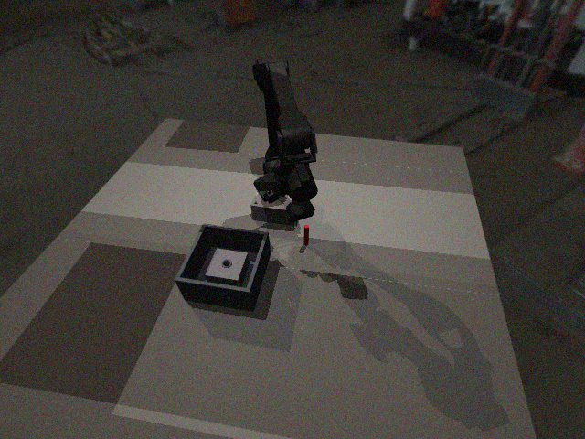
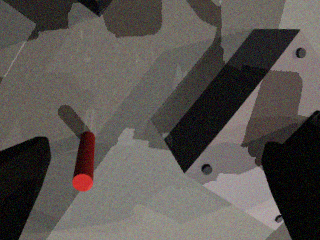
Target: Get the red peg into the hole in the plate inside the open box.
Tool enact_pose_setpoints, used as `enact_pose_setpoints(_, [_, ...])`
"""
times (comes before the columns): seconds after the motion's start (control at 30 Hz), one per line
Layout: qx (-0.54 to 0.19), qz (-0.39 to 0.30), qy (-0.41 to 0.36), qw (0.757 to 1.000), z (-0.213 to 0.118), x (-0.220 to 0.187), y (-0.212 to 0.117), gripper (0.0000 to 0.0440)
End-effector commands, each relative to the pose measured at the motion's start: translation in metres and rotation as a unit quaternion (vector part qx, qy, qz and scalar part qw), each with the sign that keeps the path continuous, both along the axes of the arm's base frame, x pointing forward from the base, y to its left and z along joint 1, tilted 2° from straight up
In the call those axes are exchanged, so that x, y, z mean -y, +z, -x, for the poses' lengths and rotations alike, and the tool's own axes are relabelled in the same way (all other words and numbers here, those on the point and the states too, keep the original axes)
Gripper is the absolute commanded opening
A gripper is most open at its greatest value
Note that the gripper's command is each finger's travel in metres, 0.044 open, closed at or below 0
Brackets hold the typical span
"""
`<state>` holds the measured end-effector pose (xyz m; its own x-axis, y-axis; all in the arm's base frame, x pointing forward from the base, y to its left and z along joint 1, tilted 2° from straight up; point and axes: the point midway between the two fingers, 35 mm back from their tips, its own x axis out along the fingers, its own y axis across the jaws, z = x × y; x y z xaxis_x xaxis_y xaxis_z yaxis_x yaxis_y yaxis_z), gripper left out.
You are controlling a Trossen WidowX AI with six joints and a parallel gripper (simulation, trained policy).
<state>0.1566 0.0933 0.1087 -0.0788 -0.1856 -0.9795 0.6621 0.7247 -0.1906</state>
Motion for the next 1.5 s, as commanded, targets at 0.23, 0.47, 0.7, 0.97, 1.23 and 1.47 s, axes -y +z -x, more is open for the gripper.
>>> enact_pose_setpoints(0.23, [-0.023,-0.004,0.023,0.999,0.017,-0.028,-0.033,0.0440])
enact_pose_setpoints(0.47, [-0.015,-0.010,0.039,0.999,0.018,-0.039,-0.062,0.0440])
enact_pose_setpoints(0.7, [0.002,-0.020,0.052,0.998,0.015,-0.045,-0.093,0.0440])
enact_pose_setpoints(0.97, [0.006,-0.027,0.062,0.998,0.013,-0.047,-0.121,0.0379])
enact_pose_setpoints(1.23, [-0.017,-0.014,0.058,0.998,0.018,-0.043,-0.136,0.0169])
enact_pose_setpoints(1.47, [-0.039,0.007,0.053,0.998,0.022,-0.039,-0.140,0.0005])
